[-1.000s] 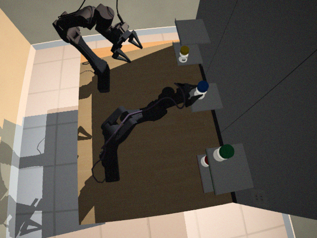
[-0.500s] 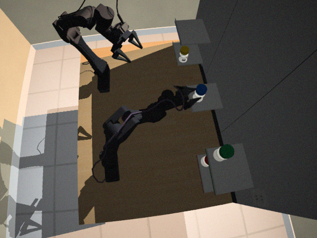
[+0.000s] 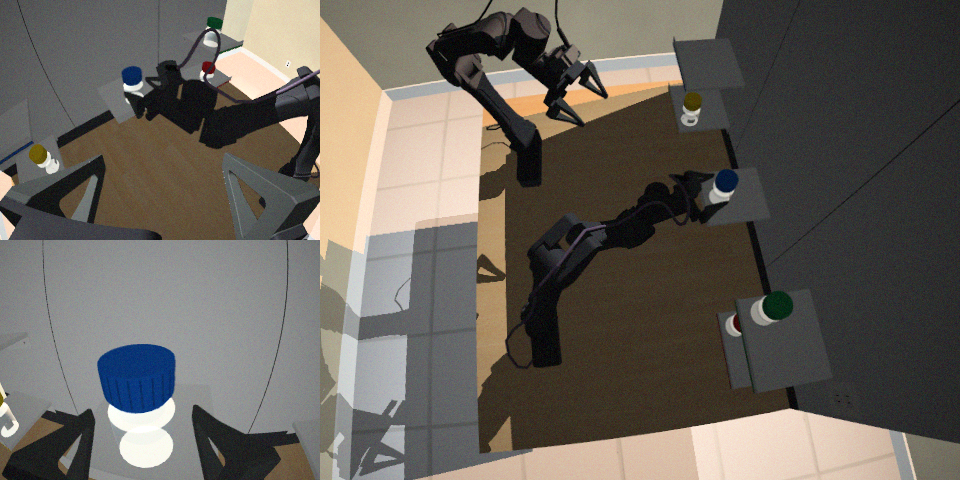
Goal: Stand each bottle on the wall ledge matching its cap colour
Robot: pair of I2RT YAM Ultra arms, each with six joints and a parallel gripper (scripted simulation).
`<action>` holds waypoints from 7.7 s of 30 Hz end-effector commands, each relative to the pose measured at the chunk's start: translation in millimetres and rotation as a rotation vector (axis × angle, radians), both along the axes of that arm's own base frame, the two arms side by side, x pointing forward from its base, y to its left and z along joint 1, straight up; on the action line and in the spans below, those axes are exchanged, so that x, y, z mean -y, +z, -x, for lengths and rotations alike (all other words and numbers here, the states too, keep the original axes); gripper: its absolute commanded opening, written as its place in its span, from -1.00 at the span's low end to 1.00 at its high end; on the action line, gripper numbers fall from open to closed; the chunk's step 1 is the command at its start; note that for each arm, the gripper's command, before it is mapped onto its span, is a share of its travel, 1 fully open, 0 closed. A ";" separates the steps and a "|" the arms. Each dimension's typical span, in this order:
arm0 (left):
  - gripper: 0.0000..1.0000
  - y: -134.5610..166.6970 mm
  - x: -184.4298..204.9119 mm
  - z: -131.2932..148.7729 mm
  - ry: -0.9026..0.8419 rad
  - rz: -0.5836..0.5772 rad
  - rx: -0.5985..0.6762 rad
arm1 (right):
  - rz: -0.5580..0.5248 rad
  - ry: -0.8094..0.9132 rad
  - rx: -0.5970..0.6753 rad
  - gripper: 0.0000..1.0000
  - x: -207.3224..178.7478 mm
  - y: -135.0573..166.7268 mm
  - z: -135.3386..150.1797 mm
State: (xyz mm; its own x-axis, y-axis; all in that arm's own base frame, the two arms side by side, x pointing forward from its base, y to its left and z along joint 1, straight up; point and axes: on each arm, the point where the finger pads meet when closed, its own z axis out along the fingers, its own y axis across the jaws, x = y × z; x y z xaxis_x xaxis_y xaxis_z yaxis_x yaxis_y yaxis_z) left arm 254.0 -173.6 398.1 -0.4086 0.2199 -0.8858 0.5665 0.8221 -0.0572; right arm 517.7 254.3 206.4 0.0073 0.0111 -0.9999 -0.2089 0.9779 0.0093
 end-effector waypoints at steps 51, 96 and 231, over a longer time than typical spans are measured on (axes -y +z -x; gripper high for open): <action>1.00 -66.2 68.5 -144.5 0.363 0.126 0.227 | 0.018 -0.087 -0.066 0.74 172.7 130.1 128.7; 0.62 -95.3 90.4 -198.6 0.358 0.172 0.398 | 0.099 0.092 -0.320 0.74 161.5 164.8 196.8; 0.00 -17.7 130.9 -277.2 0.326 0.225 0.534 | 0.176 0.362 -0.414 0.74 102.9 171.5 273.5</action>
